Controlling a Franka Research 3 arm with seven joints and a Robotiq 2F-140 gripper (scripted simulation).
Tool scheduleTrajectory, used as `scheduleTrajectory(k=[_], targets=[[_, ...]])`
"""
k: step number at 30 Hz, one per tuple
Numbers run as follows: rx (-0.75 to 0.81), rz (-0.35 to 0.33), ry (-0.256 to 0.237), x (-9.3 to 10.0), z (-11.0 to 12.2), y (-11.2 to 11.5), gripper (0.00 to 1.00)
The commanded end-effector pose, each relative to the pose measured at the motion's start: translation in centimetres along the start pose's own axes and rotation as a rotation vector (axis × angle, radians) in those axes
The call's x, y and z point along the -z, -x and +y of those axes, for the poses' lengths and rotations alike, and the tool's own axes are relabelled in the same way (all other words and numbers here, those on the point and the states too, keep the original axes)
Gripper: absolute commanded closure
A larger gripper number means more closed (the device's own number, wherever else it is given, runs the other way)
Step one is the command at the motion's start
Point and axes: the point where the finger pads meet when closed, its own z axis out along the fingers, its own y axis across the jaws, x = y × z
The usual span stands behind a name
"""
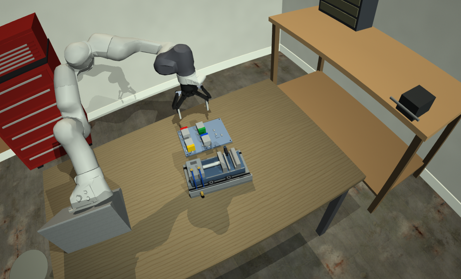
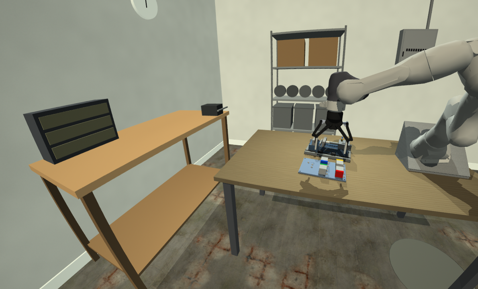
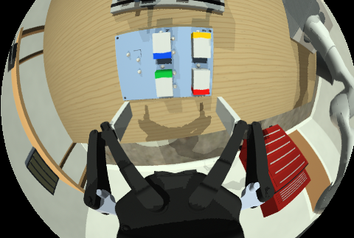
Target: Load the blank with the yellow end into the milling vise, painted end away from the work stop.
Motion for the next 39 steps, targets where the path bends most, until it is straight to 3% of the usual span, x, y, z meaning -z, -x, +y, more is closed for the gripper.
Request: scheduleTrajectory(k=[1, 17, 22, 39], targets=[[0.0, 0.0, 0.0, 0.1, 0.0, 0.0, 0.0], [0.002, 0.002, -0.001, 0.5, 0.0, 0.0, 0.0], [0.002, 0.002, -0.001, 0.8, 0.5, 3.5, 0.0], [0.002, 0.002, 0.0, 0.7, 0.4, 2.9, 0.0]])
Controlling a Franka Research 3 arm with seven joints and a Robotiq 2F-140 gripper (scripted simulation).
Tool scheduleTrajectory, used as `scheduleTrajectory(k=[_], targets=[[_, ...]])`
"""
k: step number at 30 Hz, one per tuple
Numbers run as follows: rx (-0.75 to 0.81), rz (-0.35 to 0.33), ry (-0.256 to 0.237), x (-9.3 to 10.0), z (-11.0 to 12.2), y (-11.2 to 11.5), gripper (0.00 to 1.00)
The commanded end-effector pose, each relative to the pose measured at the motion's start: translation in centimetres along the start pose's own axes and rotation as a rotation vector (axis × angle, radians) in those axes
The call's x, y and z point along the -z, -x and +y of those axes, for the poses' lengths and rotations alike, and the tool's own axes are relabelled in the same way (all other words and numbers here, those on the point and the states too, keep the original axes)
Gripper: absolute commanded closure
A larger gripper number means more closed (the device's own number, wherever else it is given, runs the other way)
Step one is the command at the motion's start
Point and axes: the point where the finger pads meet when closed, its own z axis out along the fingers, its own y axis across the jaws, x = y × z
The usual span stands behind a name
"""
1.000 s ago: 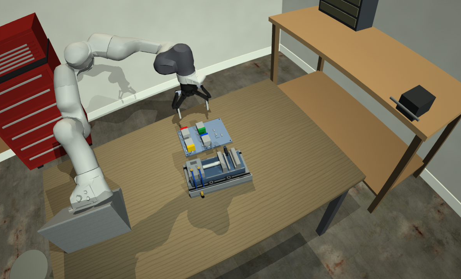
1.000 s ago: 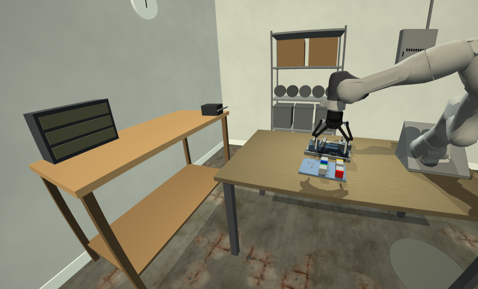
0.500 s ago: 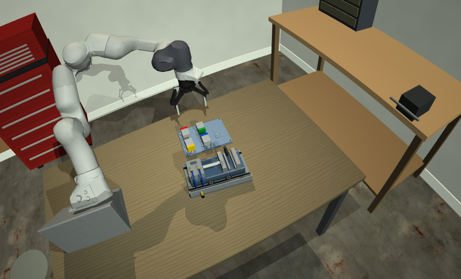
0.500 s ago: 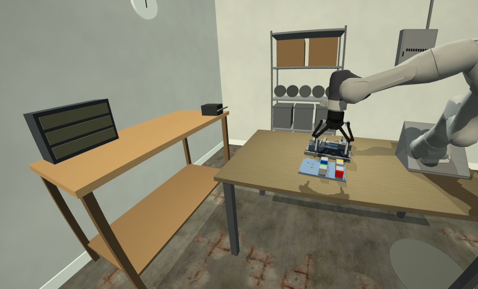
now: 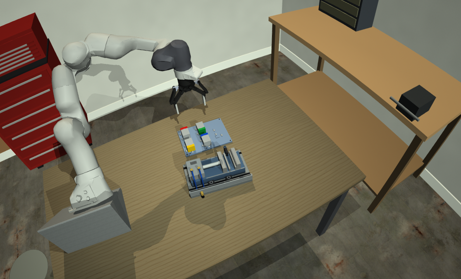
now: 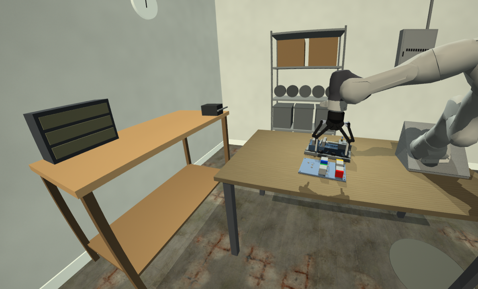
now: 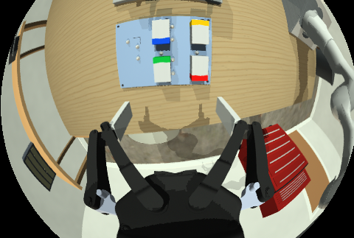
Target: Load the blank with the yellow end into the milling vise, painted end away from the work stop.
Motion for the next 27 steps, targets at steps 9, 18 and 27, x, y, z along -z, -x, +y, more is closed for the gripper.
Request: scheduleTrajectory(k=[9, 18, 27], targets=[[-0.013, 0.002, 0.002, -0.05, 0.03, -0.55, 0.0], [-0.013, 0.002, 0.002, -0.07, 0.0, -0.98, 0.0], [-0.013, 0.002, 0.002, -0.07, 0.0, -0.98, 0.0]])
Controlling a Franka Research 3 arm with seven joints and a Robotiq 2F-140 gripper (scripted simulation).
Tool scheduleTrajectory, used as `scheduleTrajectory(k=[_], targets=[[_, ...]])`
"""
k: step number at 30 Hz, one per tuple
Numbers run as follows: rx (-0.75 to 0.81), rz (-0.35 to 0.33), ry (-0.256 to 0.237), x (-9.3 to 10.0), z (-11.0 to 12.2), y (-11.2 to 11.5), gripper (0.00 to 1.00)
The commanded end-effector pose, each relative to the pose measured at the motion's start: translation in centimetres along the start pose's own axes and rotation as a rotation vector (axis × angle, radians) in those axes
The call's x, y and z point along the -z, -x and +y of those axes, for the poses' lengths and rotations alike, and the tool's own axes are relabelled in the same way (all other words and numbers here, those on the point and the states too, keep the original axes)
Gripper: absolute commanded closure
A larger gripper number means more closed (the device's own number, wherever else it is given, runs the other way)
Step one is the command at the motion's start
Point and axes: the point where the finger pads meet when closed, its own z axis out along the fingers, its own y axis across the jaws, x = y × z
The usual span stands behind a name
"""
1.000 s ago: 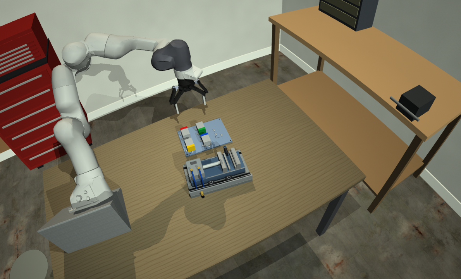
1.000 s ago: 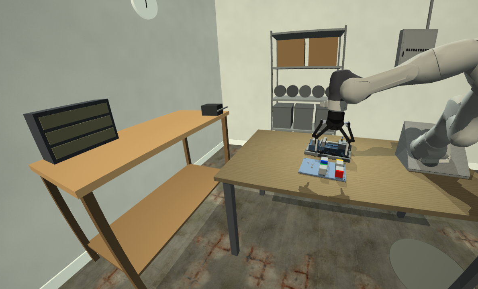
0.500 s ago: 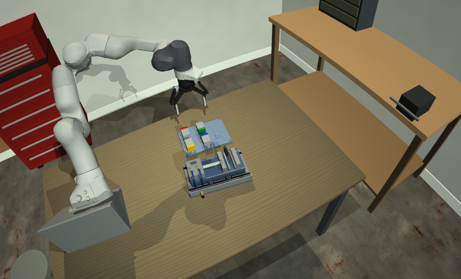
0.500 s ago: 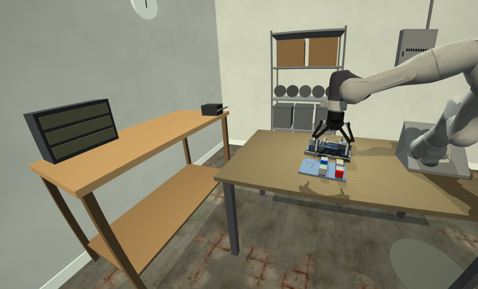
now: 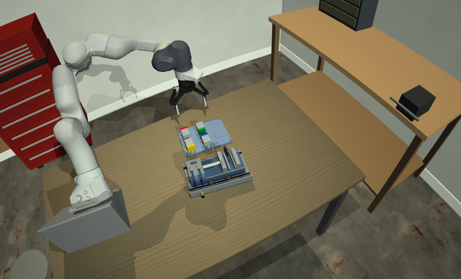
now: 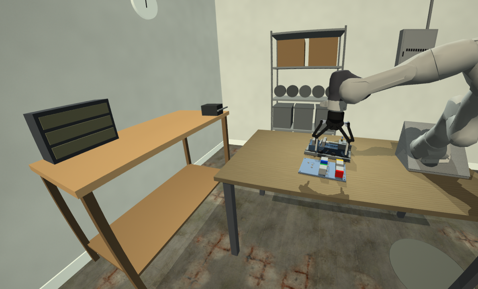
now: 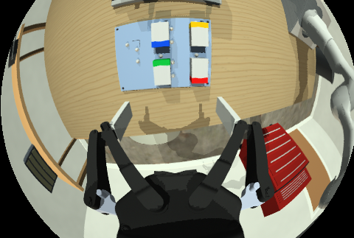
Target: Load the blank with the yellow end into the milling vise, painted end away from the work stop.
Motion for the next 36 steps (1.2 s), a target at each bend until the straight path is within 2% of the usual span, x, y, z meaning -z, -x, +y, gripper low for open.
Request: scheduleTrajectory(k=[1, 36], targets=[[0.0, 0.002, 0.0, 0.02, 0.02, -0.3, 0.0], [-0.001, 0.0, 0.0, -0.01, -0.01, -0.19, 0.0]])
